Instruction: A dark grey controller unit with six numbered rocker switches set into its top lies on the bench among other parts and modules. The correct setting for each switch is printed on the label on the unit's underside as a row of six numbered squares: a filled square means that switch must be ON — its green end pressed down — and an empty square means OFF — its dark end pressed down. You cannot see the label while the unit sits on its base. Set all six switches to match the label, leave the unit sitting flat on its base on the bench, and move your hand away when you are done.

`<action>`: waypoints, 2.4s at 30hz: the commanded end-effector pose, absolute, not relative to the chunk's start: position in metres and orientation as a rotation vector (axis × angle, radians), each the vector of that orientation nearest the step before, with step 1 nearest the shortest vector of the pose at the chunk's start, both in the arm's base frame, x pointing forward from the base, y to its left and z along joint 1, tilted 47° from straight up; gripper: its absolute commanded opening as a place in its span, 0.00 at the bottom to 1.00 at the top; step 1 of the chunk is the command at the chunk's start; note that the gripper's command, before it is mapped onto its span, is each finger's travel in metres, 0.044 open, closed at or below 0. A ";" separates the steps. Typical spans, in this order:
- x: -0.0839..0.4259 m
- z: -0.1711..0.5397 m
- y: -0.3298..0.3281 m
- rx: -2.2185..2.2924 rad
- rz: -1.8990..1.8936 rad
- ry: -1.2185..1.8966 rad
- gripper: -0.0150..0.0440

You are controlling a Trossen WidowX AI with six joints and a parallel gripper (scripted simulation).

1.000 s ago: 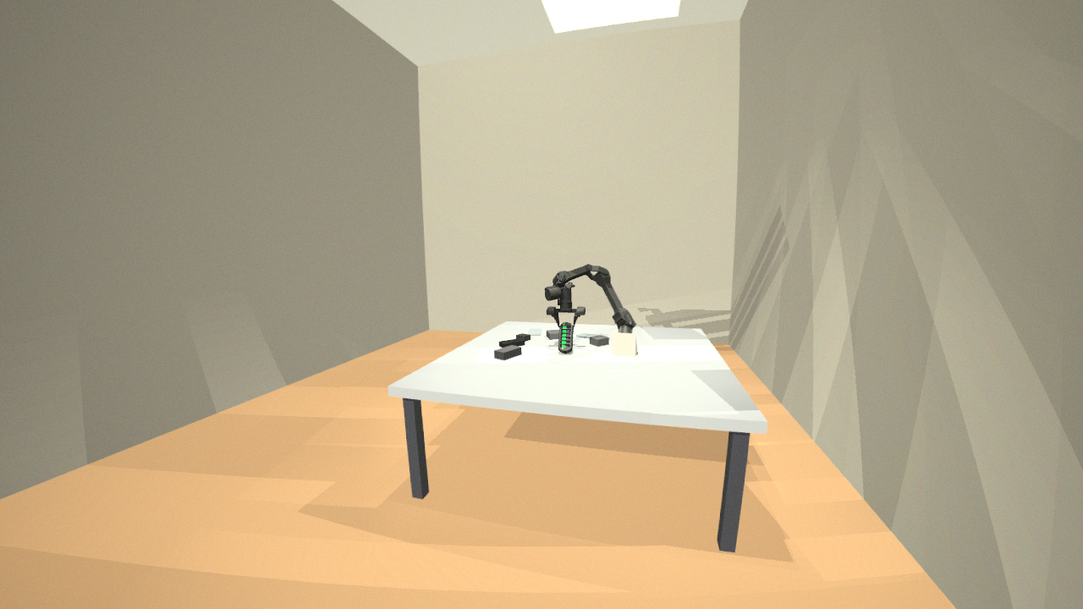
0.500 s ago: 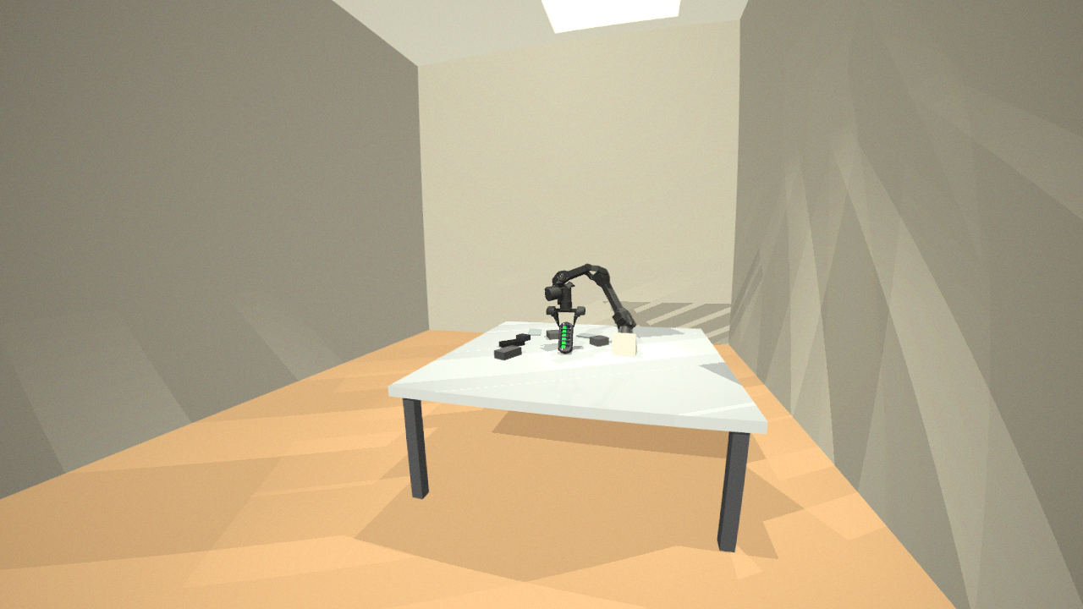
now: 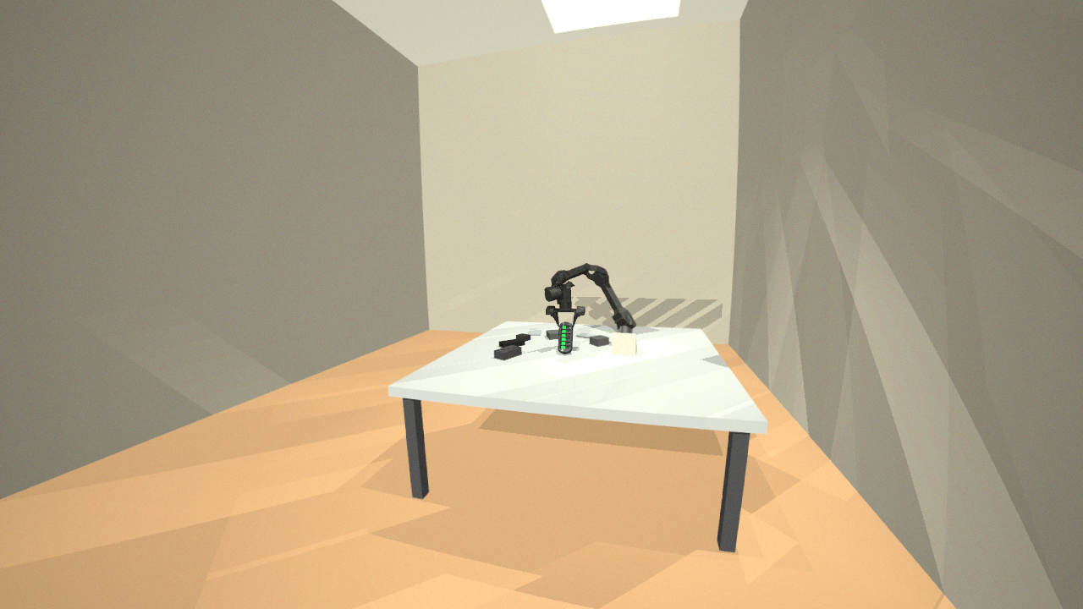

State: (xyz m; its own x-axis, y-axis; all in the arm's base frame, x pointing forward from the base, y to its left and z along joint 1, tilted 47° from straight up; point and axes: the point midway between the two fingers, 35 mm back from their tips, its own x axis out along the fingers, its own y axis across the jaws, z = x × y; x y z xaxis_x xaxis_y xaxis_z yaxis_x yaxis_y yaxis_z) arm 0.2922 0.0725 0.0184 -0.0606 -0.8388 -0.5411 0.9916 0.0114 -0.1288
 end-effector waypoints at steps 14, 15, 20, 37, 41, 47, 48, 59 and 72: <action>0.291 0.008 0.088 0.334 -1.549 0.531 0.82; 0.291 0.008 0.089 0.332 -1.549 0.530 0.82; 0.290 0.005 0.092 0.325 -1.550 0.522 0.82; 0.289 -0.003 0.102 0.309 -1.551 0.507 0.82; 0.289 -0.004 0.105 0.316 -1.551 0.513 0.82; 0.289 -0.007 0.108 0.326 -1.550 0.523 0.82; 0.289 -0.008 0.109 0.328 -1.549 0.525 0.82; 0.288 -0.013 0.115 0.349 -1.547 0.545 0.82; 0.287 -0.020 0.122 0.373 -1.543 0.569 0.82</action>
State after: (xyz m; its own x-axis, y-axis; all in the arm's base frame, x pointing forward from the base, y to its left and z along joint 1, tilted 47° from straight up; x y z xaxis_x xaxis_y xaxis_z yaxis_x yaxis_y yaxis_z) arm 0.2876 0.1195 -0.0154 -0.0565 -0.8330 -0.5504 0.9928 0.0113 -0.1192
